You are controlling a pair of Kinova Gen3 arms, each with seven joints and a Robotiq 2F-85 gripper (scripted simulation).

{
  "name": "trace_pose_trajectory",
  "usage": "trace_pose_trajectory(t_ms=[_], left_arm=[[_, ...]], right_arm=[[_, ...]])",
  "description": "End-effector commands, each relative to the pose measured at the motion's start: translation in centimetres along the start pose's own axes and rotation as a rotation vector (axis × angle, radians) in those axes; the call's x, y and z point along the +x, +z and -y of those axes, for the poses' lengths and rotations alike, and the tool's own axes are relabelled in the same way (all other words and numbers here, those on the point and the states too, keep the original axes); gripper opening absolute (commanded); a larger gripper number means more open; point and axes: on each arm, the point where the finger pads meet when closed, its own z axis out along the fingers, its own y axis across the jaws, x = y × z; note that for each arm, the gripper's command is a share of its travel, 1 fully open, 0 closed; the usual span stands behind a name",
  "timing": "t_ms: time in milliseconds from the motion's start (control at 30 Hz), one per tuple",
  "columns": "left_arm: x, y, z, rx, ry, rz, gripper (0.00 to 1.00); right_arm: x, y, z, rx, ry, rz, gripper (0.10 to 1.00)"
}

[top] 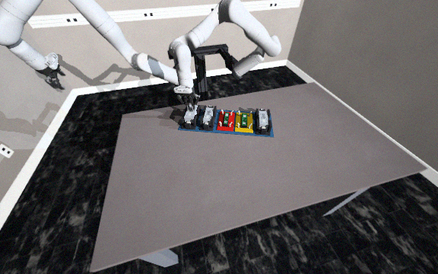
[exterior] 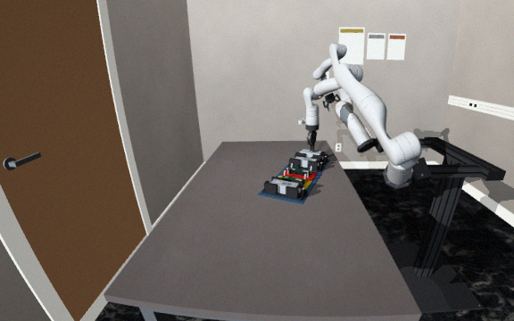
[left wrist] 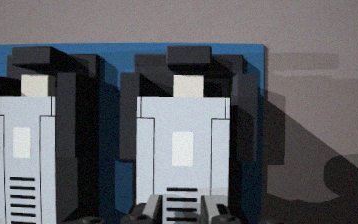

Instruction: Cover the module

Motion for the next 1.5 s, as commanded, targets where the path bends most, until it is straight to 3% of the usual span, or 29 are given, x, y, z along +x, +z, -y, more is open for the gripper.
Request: trace_pose_trajectory(t_ms=[0, 1100, 1133, 1467], left_arm=[[0.05, -0.16, -0.05, -0.002, 0.0, -0.002, 0.001], [0.05, -0.16, -0.05, -0.002, 0.0, -0.002, 0.001], [0.05, -0.16, -0.05, -0.002, 0.0, -0.002, 0.999], [0.05, -0.16, -0.05, -0.002, 0.0, -0.002, 0.999]], right_arm=[[-0.03, -0.04, 0.04, 0.0, 0.001, 0.001, 0.999], [-0.03, -0.04, 0.04, 0.0, 0.001, 0.001, 0.999], [-0.03, -0.04, 0.04, 0.0, 0.001, 0.001, 0.999], [-0.03, -0.04, 0.04, 0.0, 0.001, 0.001, 0.999]])
